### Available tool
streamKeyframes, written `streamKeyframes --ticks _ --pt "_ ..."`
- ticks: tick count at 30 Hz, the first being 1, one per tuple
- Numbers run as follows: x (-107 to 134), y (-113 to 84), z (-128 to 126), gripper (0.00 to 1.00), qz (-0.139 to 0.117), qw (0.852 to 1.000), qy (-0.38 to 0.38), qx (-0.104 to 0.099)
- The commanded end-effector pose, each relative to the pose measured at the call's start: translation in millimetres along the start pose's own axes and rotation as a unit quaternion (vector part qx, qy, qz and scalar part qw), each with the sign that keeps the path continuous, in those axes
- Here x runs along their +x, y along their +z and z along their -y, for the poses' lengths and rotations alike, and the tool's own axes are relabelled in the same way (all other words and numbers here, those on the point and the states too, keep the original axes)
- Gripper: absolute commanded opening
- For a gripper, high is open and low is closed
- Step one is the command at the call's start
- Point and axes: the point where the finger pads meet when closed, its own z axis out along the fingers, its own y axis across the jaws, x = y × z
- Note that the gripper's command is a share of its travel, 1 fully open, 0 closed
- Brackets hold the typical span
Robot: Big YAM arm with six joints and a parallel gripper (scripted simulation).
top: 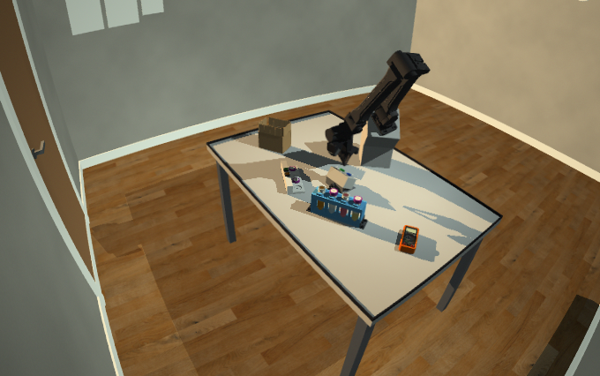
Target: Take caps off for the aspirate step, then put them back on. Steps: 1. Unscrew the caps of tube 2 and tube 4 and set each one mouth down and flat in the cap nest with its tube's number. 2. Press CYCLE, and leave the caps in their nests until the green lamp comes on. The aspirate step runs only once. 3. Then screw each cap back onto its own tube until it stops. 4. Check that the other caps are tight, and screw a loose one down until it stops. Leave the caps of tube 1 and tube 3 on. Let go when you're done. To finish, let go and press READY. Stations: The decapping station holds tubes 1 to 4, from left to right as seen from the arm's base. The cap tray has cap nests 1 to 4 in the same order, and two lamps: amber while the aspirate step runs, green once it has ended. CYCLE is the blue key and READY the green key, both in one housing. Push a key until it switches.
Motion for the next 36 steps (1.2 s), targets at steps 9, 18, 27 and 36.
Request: streamKeyframes --ticks 9,18,27,36 --pt "4 5.9 -24 0.00 0.013 0.999 0.035 0.014" --pt "12 26.3 -26 0.00 0.005 0.999 0.039 0.012" --pt "2 22.2 -24 0.00 0.020 0.999 0.037 0.015" --pt "6 23.2 -24 0.00 0.012 0.999 0.036 0.014"
